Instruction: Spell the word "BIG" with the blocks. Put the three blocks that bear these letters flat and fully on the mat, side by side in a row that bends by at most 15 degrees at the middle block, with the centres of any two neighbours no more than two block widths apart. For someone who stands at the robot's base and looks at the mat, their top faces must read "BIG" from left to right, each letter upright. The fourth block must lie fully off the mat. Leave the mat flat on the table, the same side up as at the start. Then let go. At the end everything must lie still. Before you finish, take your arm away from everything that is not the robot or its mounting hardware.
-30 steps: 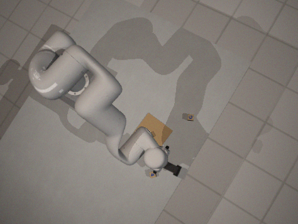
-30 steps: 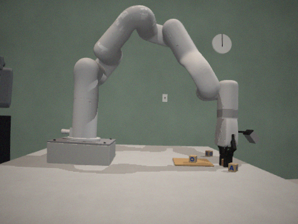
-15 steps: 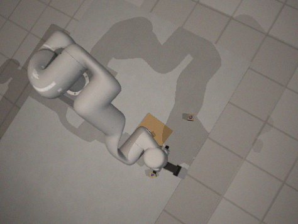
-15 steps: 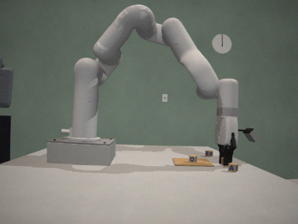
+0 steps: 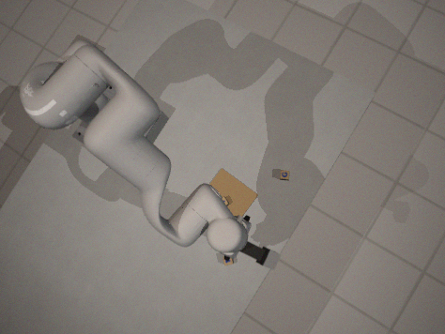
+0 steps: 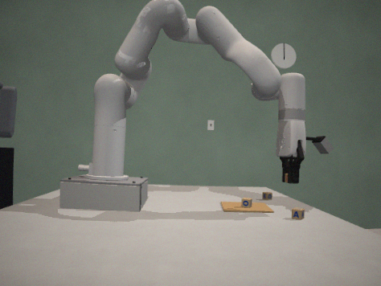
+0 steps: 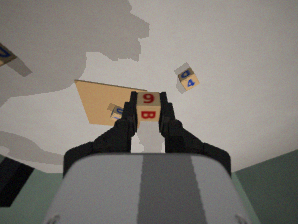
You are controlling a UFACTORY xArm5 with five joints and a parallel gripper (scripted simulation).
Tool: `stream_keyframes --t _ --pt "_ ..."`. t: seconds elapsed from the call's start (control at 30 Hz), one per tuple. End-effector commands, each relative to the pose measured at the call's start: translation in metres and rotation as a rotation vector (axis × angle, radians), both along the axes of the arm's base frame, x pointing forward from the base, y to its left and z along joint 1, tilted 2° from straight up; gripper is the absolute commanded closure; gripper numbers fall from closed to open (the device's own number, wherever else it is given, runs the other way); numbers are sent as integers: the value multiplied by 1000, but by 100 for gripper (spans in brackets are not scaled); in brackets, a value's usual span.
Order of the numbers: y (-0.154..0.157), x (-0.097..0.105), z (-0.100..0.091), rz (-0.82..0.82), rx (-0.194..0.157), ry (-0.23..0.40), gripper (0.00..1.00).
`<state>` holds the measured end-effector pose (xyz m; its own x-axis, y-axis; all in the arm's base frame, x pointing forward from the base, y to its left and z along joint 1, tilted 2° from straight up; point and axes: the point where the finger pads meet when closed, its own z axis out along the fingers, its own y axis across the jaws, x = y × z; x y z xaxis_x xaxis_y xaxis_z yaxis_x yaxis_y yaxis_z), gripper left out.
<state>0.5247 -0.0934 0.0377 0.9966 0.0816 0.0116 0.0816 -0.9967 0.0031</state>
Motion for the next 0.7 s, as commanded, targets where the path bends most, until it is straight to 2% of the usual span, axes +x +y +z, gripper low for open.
stream_keyframes --t 0.0,0.43,0.67 --pt "0 -1 17 0 0 0 79" --pt "1 -2 18 16 0 0 79" --pt "21 -14 20 227 -3 -1 79"
